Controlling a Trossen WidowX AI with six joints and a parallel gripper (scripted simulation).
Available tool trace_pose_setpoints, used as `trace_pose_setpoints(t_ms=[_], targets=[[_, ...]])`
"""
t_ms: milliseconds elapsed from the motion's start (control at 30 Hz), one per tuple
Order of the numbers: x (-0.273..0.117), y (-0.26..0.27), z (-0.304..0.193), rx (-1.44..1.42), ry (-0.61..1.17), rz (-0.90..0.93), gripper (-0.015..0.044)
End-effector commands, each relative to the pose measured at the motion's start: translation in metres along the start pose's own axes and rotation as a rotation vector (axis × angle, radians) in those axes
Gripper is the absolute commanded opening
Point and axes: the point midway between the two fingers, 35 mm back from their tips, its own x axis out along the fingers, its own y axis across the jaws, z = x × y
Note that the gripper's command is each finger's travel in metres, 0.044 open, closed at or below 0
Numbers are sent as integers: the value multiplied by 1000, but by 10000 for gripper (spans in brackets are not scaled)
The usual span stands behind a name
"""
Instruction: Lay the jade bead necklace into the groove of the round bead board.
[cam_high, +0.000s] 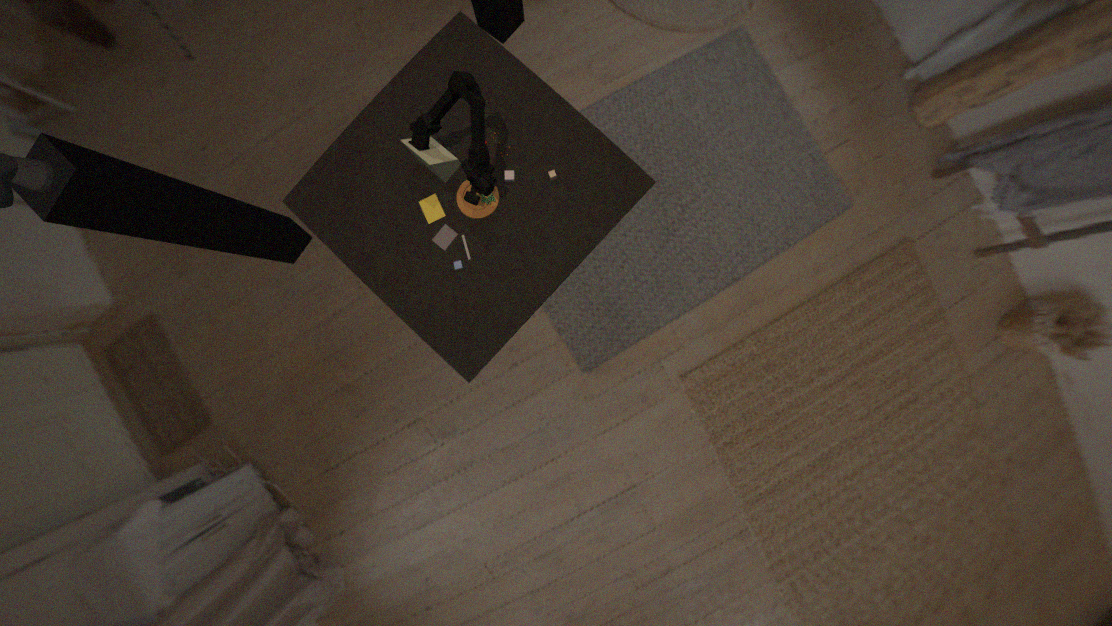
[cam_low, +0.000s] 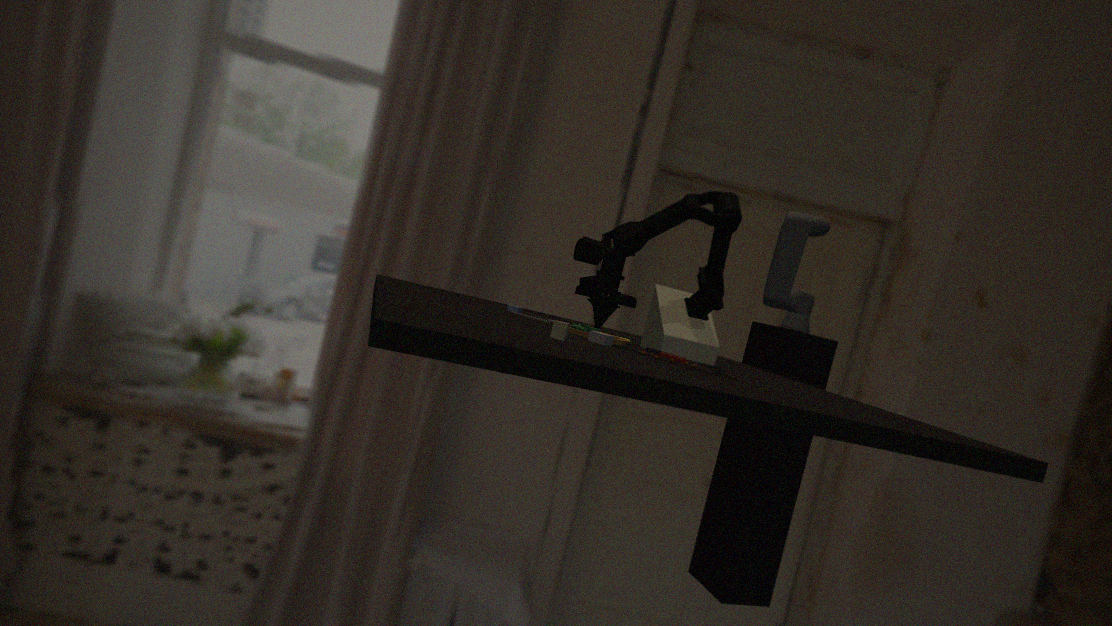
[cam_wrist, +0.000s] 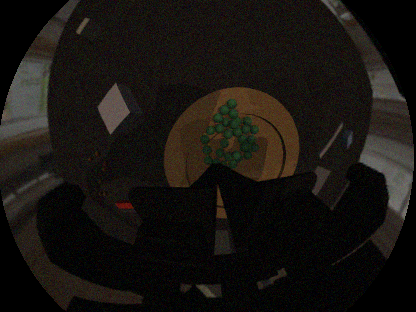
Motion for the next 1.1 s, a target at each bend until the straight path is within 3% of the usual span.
trace_pose_setpoints(t_ms=[0,1067], targets=[[0,2,-3,-9,-3,0,0],[8,2,-3,-9,-3,1,0]])
